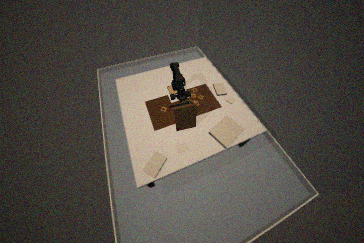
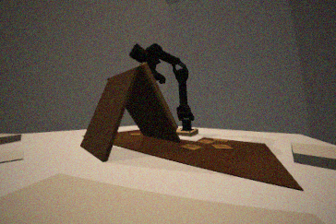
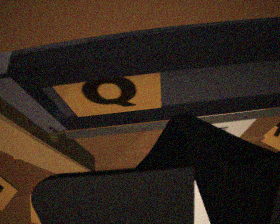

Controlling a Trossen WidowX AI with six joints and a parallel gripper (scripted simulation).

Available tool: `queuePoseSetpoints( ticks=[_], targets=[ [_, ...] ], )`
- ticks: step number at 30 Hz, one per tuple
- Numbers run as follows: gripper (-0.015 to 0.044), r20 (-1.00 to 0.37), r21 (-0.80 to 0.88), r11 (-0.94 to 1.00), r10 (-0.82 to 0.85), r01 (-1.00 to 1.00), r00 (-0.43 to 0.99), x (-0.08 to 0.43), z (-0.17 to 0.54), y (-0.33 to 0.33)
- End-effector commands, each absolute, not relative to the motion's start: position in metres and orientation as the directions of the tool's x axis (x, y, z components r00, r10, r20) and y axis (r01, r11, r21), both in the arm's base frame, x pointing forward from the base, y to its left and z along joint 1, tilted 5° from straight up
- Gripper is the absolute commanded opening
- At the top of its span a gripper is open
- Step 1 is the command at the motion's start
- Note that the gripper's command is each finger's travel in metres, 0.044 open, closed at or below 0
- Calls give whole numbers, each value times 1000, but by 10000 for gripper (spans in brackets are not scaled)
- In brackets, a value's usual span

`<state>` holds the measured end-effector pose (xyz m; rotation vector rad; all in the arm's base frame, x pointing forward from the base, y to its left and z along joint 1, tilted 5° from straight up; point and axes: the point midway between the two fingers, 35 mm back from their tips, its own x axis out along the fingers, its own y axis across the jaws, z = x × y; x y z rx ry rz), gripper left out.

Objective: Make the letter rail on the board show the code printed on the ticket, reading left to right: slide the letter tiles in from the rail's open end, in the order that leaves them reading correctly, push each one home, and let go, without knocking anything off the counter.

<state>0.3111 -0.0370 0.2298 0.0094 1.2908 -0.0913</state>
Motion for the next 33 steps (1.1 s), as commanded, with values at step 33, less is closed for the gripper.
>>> queuePoseSetpoints(
  ticks=[33],
  targets=[
    [0,-960,-42,997,-59,69,274,327,220,-39]
  ],
)
